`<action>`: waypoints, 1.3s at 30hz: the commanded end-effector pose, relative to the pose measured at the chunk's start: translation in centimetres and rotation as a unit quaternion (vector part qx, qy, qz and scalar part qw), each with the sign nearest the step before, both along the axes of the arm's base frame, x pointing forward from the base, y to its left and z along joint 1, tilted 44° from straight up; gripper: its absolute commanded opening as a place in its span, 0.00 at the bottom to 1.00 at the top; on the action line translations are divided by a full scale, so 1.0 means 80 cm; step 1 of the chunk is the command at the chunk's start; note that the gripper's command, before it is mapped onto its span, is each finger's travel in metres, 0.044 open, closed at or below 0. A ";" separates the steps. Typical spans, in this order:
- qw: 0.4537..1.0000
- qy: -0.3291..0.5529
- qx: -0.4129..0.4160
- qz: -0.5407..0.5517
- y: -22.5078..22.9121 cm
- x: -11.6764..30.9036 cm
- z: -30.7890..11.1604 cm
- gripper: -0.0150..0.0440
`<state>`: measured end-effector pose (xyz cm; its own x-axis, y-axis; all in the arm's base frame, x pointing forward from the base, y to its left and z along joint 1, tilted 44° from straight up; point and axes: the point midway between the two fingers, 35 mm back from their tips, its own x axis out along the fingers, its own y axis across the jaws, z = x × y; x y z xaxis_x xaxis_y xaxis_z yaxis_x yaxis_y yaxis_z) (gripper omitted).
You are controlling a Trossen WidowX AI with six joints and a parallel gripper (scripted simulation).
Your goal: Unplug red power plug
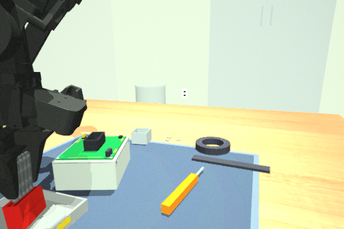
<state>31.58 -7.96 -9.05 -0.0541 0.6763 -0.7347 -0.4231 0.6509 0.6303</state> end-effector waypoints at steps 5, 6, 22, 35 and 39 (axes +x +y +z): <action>1.000 0.001 0.000 0.000 0.000 0.000 -0.001 0.25; 1.000 0.001 0.000 0.000 0.000 0.000 -0.001 0.25; 1.000 0.001 0.000 0.000 0.000 0.000 -0.001 0.92; 1.000 0.001 0.000 0.000 0.000 0.000 -0.001 1.00; 1.000 0.001 0.000 0.000 0.000 0.000 -0.001 1.00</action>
